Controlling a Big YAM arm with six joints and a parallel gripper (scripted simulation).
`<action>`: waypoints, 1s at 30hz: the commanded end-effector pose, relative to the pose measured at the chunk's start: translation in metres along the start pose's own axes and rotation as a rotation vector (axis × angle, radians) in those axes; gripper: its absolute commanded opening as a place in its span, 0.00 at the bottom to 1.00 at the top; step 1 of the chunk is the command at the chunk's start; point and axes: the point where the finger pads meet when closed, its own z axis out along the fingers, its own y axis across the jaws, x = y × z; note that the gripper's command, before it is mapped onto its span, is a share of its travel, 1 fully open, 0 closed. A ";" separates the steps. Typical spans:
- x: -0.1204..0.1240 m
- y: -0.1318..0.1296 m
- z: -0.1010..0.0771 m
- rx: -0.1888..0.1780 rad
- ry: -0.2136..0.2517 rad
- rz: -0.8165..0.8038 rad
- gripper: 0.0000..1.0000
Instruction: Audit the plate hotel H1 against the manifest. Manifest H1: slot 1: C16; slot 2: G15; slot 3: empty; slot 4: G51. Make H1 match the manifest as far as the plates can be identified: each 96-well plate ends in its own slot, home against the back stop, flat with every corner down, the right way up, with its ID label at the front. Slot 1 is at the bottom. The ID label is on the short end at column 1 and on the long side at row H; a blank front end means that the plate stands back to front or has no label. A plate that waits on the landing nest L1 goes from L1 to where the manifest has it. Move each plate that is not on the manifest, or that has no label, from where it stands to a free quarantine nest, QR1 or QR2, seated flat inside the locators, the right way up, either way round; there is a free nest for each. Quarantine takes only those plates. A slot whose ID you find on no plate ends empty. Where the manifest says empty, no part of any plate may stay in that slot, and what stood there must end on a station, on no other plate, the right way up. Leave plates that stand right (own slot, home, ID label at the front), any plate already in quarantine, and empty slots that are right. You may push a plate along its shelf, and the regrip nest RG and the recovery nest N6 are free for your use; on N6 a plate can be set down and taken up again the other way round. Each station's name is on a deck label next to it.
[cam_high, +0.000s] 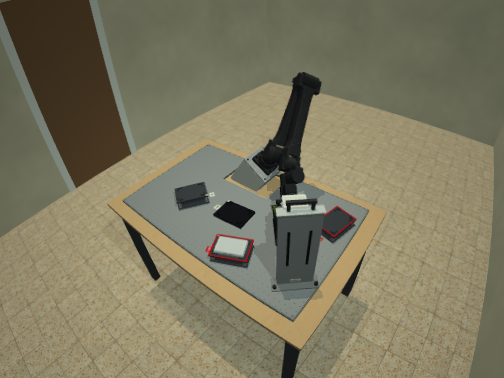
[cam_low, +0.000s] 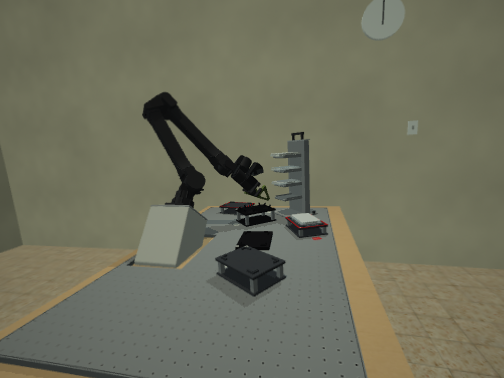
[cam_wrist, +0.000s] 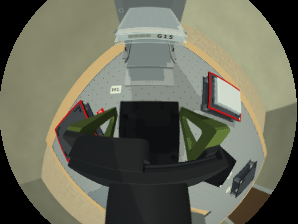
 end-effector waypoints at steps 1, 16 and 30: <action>0.008 0.003 -0.006 -0.003 0.009 0.004 1.00; 0.016 -0.001 -0.005 0.005 0.028 0.011 1.00; 0.016 -0.001 -0.005 0.005 0.028 0.011 1.00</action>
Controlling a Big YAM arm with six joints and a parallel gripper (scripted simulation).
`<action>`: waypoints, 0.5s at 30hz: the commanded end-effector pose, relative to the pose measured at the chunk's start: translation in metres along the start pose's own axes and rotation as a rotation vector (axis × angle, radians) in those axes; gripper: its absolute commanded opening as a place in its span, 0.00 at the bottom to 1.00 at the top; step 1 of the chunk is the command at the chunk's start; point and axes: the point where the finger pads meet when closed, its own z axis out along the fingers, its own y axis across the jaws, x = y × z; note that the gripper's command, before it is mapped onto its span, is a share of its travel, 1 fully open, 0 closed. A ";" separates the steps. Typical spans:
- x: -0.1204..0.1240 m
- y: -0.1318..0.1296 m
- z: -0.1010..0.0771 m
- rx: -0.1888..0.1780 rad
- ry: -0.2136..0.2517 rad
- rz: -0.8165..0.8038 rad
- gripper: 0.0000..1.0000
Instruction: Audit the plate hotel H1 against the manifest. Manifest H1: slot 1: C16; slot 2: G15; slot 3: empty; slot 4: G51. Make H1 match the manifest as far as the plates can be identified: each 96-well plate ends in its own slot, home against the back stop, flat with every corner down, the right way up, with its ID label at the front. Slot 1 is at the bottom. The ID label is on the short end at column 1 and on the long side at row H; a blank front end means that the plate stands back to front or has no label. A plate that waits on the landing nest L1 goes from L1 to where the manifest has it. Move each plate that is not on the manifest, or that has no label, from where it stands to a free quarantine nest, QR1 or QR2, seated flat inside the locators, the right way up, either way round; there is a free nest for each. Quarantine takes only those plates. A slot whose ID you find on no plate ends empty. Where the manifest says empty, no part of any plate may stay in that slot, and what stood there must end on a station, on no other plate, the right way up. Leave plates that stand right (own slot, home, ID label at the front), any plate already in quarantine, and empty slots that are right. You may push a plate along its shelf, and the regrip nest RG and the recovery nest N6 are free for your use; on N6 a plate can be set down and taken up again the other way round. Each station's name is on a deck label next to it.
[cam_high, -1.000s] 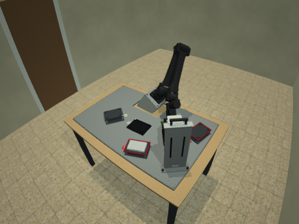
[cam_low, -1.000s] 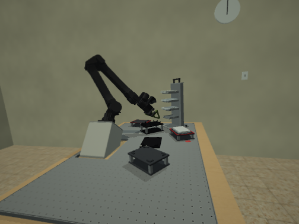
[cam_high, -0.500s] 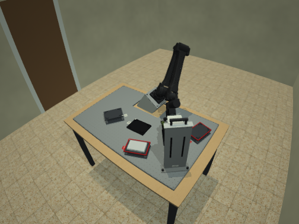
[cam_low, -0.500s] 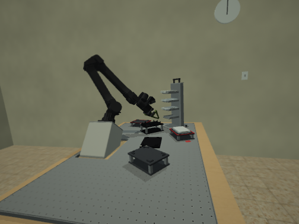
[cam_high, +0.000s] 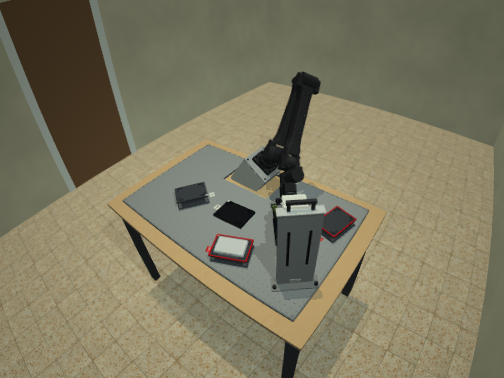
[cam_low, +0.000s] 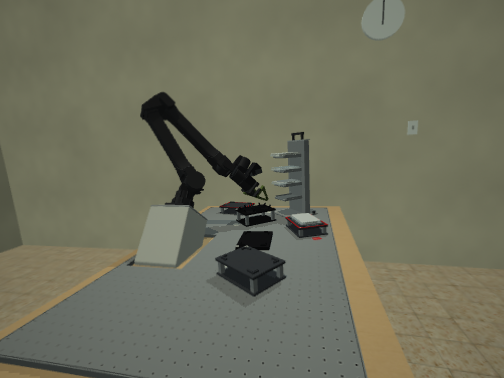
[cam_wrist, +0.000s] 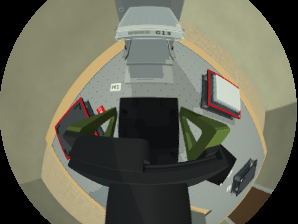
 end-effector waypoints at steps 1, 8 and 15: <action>0.011 0.000 0.000 0.003 0.027 0.010 1.00; 0.002 -0.002 -0.010 0.006 0.002 0.002 1.00; 0.002 -0.003 -0.022 0.010 0.001 -0.005 1.00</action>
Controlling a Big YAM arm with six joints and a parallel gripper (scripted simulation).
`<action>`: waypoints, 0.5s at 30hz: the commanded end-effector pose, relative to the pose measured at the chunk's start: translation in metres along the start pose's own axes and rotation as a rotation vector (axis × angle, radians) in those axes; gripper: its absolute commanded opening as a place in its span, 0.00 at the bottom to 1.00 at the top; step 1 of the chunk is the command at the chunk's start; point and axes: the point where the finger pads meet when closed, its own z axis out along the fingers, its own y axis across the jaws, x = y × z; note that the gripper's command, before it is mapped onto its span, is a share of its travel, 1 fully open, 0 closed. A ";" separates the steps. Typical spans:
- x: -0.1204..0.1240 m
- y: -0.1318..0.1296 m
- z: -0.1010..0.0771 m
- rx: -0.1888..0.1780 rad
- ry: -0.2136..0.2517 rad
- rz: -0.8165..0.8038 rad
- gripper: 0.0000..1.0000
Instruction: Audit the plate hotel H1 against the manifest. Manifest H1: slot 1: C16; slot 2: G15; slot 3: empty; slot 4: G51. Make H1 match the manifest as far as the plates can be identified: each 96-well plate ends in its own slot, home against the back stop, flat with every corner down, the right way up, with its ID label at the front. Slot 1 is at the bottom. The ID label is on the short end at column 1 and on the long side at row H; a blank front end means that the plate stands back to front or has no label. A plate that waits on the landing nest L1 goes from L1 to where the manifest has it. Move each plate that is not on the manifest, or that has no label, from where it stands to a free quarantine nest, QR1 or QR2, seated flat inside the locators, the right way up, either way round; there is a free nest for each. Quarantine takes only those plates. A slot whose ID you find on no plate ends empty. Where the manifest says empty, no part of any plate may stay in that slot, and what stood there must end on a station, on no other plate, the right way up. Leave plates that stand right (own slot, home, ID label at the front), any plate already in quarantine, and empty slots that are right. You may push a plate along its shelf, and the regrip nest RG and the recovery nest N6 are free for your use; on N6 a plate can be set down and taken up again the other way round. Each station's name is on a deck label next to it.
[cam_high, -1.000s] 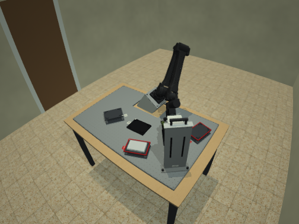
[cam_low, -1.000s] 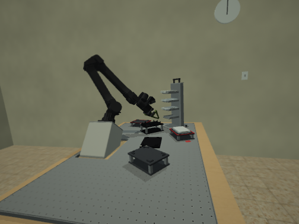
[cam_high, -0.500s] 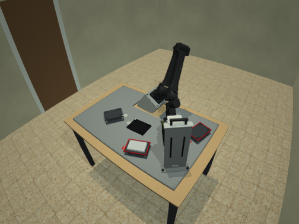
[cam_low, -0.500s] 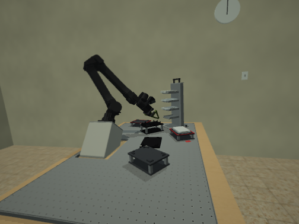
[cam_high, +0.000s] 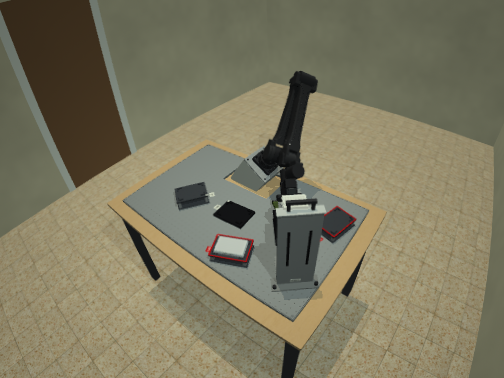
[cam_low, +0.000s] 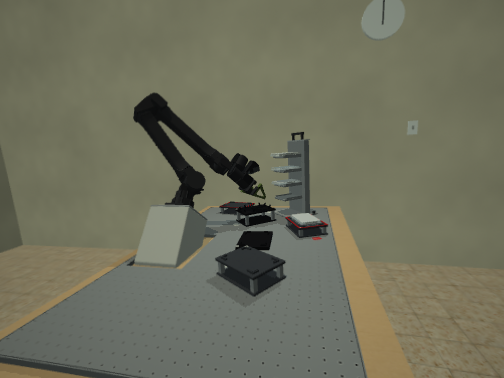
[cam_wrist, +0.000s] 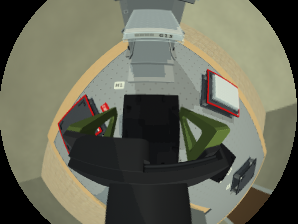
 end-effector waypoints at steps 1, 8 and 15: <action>0.002 -0.008 -0.009 0.021 0.003 -0.002 1.00; 0.002 -0.008 -0.017 0.020 0.004 -0.001 1.00; 0.002 -0.007 -0.029 0.020 0.004 -0.002 1.00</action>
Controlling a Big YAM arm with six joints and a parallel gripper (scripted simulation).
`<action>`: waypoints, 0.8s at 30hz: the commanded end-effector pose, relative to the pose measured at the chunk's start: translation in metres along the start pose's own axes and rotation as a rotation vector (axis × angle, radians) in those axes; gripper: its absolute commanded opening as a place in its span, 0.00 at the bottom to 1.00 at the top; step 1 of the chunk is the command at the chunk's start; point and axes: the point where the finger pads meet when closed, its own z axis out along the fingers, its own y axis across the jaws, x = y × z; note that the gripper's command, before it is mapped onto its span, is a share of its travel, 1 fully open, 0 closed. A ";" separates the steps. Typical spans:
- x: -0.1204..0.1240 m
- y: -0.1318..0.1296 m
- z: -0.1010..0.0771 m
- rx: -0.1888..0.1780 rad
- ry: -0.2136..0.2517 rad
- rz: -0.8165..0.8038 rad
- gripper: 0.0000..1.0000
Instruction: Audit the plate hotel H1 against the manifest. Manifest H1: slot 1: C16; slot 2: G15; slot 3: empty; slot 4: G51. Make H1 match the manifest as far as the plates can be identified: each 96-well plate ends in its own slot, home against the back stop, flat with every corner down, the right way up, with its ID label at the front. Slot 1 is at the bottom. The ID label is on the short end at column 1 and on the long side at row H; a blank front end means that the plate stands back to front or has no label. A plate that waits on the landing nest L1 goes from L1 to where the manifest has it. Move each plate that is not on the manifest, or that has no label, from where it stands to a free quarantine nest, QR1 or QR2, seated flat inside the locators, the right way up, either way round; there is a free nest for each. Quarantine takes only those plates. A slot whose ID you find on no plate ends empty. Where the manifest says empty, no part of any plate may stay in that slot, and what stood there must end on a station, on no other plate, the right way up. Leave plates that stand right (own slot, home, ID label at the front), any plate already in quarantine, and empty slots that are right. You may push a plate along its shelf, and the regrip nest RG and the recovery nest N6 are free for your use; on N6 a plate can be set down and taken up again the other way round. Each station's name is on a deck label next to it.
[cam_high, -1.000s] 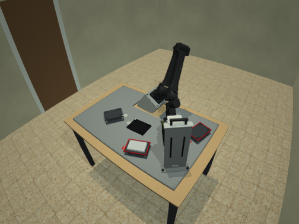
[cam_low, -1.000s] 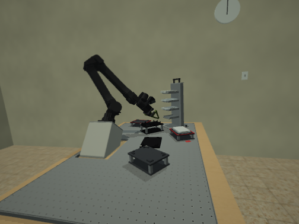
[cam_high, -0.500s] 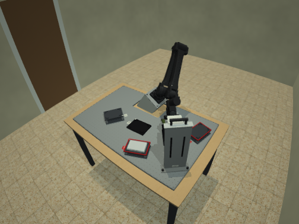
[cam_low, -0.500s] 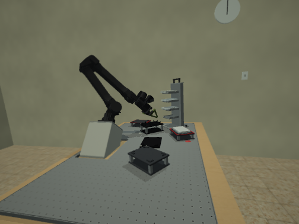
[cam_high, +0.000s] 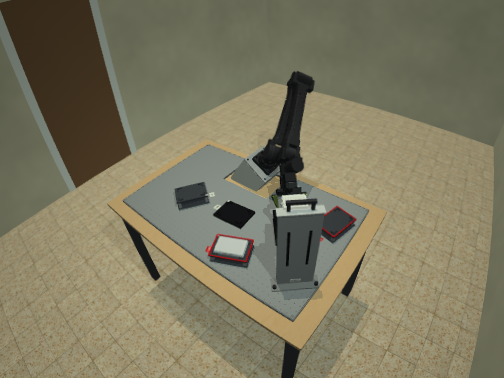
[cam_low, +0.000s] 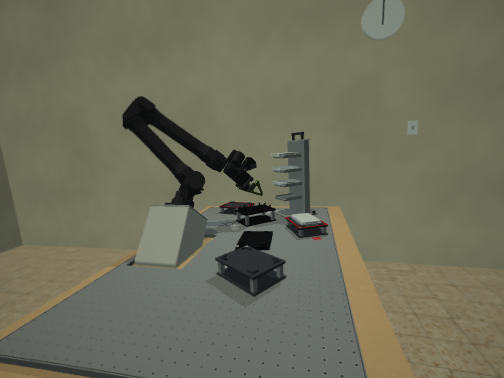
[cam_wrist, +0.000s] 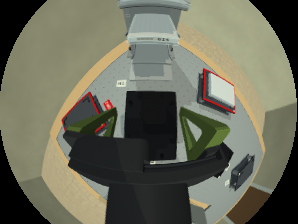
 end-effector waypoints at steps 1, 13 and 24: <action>0.004 -0.007 -0.007 0.020 0.005 -0.002 1.00; 0.004 -0.007 -0.024 0.020 0.006 -0.002 1.00; 0.007 -0.008 -0.028 0.025 0.019 0.007 1.00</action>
